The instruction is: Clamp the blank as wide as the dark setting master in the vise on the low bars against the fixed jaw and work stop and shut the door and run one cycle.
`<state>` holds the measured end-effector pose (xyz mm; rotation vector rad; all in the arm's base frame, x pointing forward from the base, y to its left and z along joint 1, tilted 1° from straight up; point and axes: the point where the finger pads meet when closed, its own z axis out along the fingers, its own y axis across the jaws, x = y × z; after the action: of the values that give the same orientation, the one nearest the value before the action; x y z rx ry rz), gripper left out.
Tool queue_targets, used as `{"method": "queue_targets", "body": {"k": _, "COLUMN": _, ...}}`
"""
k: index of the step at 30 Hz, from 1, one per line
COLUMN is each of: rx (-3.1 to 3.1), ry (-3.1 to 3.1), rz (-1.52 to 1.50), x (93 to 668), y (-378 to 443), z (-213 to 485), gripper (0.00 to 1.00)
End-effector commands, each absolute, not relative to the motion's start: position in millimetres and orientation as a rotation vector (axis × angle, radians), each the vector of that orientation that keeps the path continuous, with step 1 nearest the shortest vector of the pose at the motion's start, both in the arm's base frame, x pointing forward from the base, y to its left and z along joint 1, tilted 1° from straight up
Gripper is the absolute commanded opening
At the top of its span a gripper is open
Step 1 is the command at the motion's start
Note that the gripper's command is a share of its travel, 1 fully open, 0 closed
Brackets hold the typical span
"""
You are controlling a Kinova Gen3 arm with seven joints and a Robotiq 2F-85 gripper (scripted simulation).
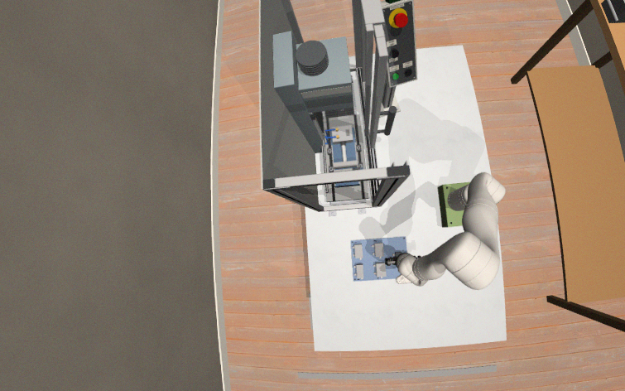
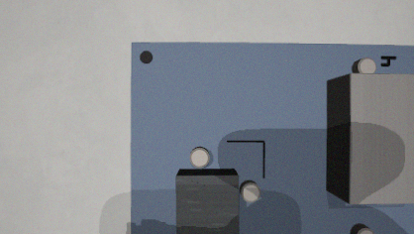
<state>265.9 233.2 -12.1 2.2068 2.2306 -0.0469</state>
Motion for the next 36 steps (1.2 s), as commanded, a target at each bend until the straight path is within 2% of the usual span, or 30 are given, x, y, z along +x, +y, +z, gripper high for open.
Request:
{"method": "queue_targets", "body": {"k": 1, "rx": 2.211, "ry": 2.232, "rz": -0.020, "x": 269.5, "y": 237.7, "z": -0.9, "gripper": 1.00}}
{"method": "queue_targets", "body": {"k": 8, "rx": 2.211, "ry": 2.232, "rz": -0.020, "x": 269.5, "y": 237.7, "z": -0.9, "gripper": 1.00}}
{"method": "queue_targets", "body": {"k": 13, "rx": 2.211, "ry": 2.232, "rz": -0.020, "x": 269.6, "y": 238.1, "z": 34.1, "gripper": 1.00}}
{"method": "queue_targets", "body": {"k": 36, "rx": 2.198, "ry": 2.240, "rz": -0.016, "x": 269.3, "y": 236.2, "z": 32.3, "gripper": 1.00}}
